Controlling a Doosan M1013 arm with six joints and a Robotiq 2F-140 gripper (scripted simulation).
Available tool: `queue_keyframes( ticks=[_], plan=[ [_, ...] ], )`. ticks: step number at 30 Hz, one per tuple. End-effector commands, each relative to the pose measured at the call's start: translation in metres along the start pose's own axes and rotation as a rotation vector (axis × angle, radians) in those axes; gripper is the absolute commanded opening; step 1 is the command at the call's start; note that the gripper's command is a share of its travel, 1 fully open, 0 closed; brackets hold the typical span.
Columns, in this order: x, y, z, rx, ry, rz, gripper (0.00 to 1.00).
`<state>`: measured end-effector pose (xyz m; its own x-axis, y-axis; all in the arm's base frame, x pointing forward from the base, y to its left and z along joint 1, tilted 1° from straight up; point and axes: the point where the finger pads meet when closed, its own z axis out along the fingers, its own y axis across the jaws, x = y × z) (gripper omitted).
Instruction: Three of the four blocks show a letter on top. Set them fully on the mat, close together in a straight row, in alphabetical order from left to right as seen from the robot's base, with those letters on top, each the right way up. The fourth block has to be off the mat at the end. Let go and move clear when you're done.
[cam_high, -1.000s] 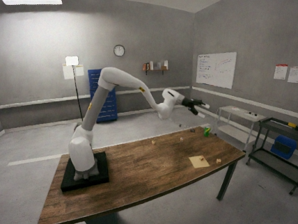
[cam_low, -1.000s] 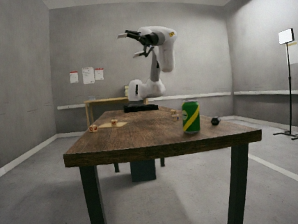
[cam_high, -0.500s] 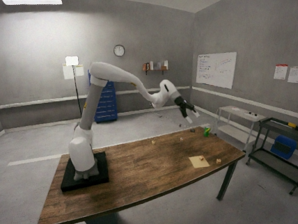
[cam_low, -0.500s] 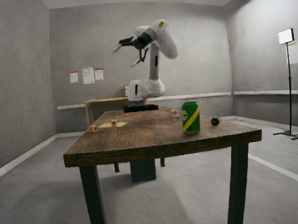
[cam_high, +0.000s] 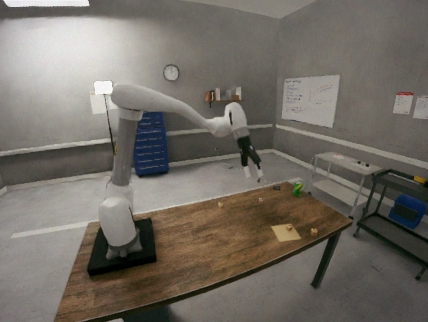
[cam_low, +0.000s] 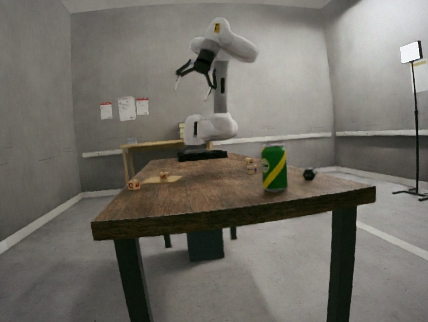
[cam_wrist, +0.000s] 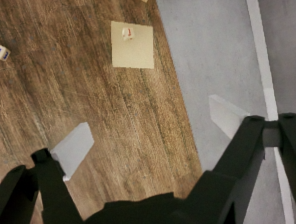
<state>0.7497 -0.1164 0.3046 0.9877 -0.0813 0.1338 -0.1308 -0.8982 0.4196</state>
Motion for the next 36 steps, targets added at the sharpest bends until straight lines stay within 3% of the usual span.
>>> queue_keyframes(
  ticks=[1,7,9,10,14,15,24,26,28,32,34,36],
  plan=[
    [-0.035,-0.022,-0.015,0.125,-0.054,-0.026,1.0],
    [-0.076,-0.057,-0.045,0.299,-0.098,-0.07,1.0],
    [-0.076,-0.057,-0.045,0.299,-0.098,-0.07,1.0],
    [-0.093,-0.072,-0.06,0.375,-0.108,-0.091,1.0],
    [-0.104,-0.094,-0.069,0.455,-0.102,-0.133,1.0],
    [-0.101,-0.117,-0.055,0.485,-0.072,-0.19,1.0],
    [-0.098,-0.209,0.0,0.589,0.065,-0.399,1.0],
    [-0.098,-0.209,0.0,0.589,0.065,-0.399,1.0],
    [-0.1,-0.245,0.023,0.62,0.13,-0.479,1.0],
    [-0.104,-0.271,0.04,0.637,0.179,-0.534,1.0],
    [-0.11,-0.299,0.061,0.647,0.238,-0.597,1.0],
    [-0.11,-0.299,0.061,0.647,0.238,-0.597,1.0]
  ],
)
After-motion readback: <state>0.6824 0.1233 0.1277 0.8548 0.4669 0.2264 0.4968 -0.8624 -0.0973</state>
